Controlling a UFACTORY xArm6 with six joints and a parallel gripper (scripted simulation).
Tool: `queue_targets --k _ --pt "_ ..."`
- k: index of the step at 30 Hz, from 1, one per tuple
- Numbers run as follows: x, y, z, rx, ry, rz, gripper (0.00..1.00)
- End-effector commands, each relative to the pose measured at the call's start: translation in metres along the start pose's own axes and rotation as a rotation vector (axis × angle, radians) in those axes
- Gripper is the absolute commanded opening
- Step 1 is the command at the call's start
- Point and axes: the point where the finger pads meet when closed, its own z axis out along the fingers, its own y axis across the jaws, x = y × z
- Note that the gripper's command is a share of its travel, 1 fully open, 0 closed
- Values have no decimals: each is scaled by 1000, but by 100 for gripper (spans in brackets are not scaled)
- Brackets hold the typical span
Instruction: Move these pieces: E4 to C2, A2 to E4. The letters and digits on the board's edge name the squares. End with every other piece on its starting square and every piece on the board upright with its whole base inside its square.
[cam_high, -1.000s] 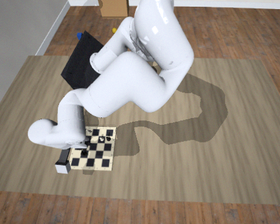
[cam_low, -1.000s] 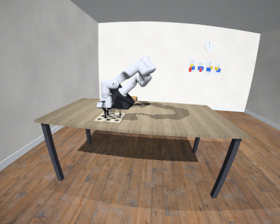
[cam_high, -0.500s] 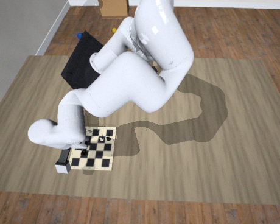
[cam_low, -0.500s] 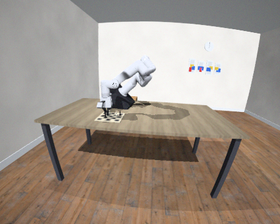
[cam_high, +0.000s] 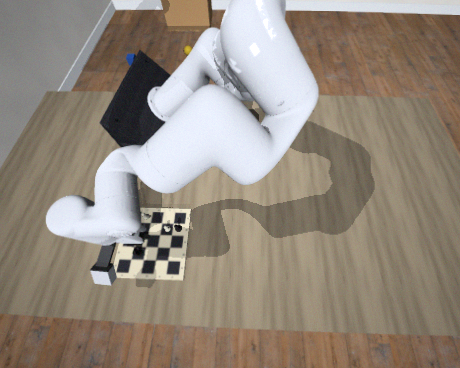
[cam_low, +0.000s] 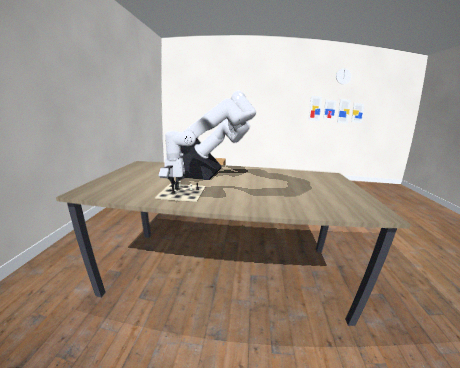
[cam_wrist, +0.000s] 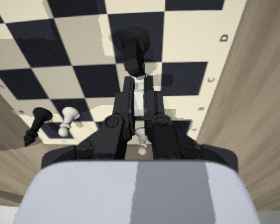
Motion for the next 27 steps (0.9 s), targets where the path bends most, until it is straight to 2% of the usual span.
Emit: queue_targets --k 1,5,6,8,9,13,14,16,17,19,20,27 --pt "1 0 -1 -1 3 -1 0" --pt "1 0 -1 -1 3 -1 0" --pt "1 0 -1 -1 3 -1 7" --pt "1 0 -1 -1 3 -1 7" --pt "1 0 -1 -1 3 -1 15" --pt "1 0 -1 -1 3 -1 15" --pt "1 0 -1 -1 3 -1 22" --pt "1 0 -1 -1 3 -1 22" --pt "1 0 -1 -1 3 -1 30" --pt "1 0 -1 -1 3 -1 30" --pt "1 0 -1 -1 3 -1 37" --pt "1 0 -1 -1 3 -1 37"
